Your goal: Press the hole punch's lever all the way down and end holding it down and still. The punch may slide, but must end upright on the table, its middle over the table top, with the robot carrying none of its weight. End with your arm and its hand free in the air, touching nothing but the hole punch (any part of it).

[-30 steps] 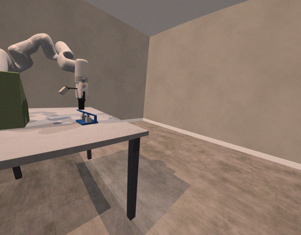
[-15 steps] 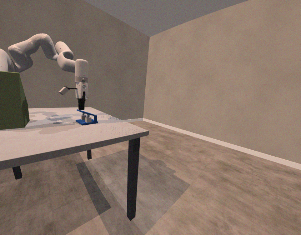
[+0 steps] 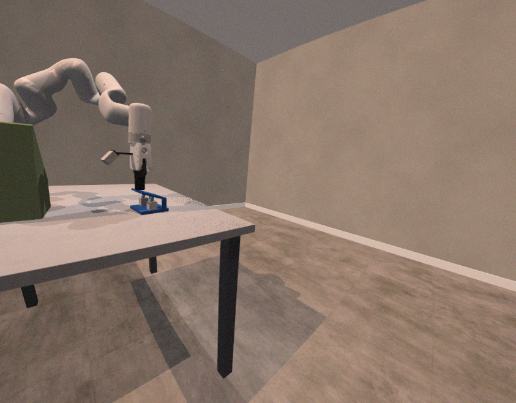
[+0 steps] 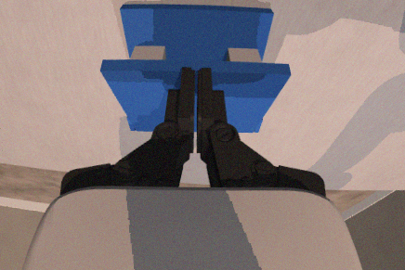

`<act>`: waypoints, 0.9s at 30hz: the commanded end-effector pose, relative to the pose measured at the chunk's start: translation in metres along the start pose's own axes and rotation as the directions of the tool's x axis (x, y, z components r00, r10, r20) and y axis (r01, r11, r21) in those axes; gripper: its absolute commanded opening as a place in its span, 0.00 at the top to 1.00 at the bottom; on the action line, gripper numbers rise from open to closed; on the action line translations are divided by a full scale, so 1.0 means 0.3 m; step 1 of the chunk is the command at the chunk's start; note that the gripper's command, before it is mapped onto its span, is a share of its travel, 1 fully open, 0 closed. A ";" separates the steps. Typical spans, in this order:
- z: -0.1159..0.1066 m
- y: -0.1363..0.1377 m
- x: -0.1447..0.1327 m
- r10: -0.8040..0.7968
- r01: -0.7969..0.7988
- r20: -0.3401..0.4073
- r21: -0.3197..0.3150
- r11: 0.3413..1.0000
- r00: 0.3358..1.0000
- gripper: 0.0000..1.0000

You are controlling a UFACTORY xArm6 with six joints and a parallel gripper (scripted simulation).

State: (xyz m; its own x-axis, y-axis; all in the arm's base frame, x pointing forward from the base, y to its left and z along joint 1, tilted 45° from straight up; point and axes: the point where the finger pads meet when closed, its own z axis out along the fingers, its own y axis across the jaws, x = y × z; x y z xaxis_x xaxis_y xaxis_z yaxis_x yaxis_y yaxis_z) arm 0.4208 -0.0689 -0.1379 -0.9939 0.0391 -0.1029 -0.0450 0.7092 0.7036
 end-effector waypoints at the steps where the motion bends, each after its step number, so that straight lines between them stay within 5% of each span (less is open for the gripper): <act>1: 0.008 0.000 -0.002 -0.001 0.001 0.001 0.000 1.000 1.000 1.00; 27: 0.036 0.000 -0.002 -0.001 0.001 0.001 0.000 1.000 1.000 1.00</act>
State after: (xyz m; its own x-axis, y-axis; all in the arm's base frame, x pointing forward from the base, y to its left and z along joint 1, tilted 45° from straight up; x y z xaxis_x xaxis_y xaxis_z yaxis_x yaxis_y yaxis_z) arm 0.4212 -0.0604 -0.1459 -0.9941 0.0382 -0.1013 -0.0446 0.7082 0.7046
